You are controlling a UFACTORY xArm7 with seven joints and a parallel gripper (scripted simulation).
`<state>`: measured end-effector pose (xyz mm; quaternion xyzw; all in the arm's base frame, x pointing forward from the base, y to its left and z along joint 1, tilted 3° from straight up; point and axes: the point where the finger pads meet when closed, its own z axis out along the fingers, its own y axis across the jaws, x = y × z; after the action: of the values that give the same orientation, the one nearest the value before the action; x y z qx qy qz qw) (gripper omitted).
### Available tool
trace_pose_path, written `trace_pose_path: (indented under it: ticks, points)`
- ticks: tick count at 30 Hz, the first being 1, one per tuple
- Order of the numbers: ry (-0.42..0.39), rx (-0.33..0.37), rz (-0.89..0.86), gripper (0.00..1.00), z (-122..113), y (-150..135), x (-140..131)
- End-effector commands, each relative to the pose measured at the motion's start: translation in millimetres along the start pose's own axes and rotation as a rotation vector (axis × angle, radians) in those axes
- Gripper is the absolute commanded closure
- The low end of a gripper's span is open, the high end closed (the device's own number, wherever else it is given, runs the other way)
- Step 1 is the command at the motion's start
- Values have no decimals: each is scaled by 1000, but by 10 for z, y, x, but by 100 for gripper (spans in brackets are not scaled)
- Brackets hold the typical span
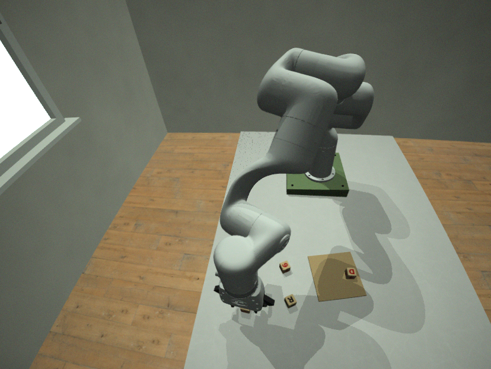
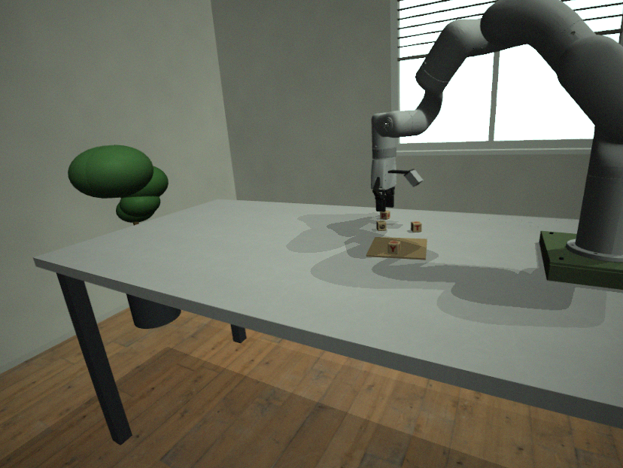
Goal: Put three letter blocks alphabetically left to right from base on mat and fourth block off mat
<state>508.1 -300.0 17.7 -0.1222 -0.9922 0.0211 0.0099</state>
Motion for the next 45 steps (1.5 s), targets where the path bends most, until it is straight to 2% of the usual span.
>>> trace_pose_path:
  ticks: [1,26,45]
  points:
    - [-5,1,0,37,-23,-5,-17]
    - [-5,1,0,37,-12,-5,-17]
    - [-5,1,0,37,237,-6,-18]
